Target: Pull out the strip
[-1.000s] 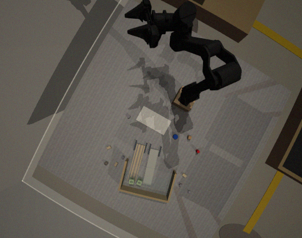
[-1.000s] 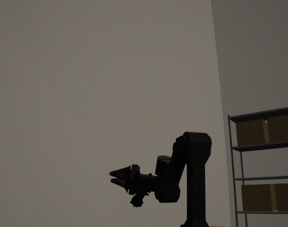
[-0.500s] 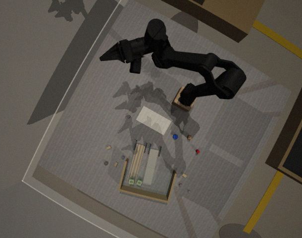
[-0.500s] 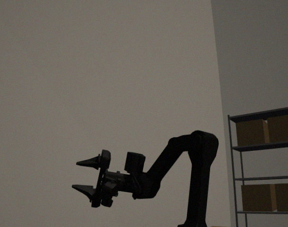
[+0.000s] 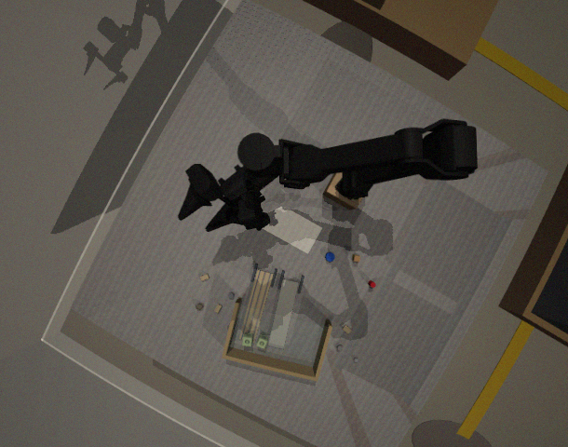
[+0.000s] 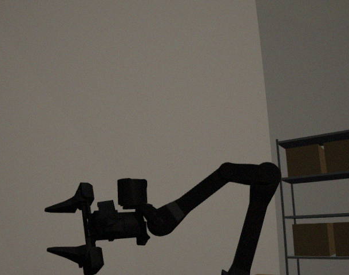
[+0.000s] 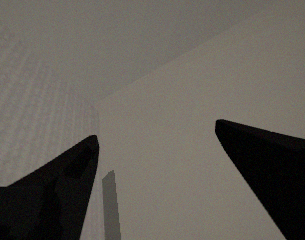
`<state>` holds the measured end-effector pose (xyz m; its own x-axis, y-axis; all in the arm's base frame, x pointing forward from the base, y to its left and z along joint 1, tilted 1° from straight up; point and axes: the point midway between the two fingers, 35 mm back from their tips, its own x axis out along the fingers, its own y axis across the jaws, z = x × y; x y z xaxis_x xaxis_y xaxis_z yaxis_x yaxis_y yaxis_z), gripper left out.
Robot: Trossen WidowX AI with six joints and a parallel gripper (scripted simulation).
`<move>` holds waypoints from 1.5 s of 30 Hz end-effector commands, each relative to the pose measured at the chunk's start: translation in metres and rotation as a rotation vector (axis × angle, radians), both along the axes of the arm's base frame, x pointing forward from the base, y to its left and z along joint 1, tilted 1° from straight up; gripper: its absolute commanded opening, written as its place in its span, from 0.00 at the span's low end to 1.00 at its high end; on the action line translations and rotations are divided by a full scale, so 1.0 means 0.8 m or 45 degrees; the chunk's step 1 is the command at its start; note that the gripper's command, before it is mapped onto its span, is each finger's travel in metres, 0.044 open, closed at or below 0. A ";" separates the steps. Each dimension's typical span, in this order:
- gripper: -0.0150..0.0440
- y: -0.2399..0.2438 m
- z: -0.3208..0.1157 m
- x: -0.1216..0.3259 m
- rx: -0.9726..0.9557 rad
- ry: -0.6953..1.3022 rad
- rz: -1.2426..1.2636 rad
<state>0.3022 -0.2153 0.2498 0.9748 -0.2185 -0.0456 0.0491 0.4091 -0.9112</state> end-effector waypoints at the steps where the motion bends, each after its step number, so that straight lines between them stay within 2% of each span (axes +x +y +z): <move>1: 0.93 0.082 -0.022 0.037 0.414 0.061 0.095; 10: 0.93 0.229 -0.068 0.049 1.014 0.308 0.159; 19: 0.93 0.352 -0.114 -0.001 1.407 0.614 0.069; 45: 0.93 0.356 -0.115 -0.004 1.419 0.626 0.062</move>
